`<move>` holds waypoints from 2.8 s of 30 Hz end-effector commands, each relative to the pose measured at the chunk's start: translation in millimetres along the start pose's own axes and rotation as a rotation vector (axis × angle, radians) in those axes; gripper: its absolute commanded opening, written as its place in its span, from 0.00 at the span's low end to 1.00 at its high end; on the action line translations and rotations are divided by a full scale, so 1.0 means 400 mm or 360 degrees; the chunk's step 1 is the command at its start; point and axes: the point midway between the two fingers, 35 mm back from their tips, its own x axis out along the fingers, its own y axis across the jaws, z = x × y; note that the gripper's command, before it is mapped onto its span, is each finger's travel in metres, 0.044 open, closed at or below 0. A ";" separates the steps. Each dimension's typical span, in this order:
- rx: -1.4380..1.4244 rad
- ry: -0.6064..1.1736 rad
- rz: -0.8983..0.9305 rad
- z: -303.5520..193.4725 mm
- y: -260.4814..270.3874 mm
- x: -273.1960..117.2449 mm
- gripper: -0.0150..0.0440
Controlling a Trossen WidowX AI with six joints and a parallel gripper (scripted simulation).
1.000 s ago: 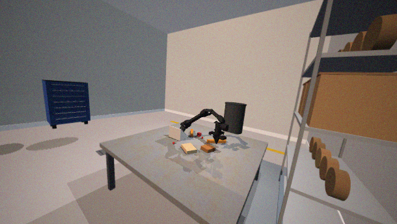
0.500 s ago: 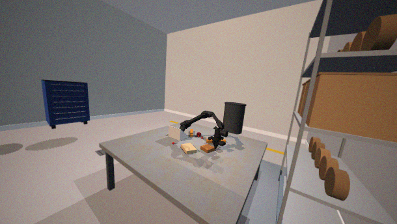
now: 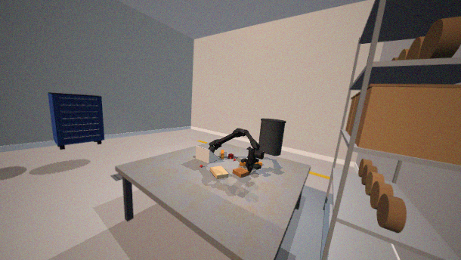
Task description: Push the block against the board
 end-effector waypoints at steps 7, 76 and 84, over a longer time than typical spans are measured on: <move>0.0000 0.0003 0.0002 -0.029 0.000 0.002 0.25; 0.0000 0.0004 0.0001 -0.068 -0.009 0.002 0.25; 0.0000 0.0002 0.0002 -0.036 -0.010 0.002 0.25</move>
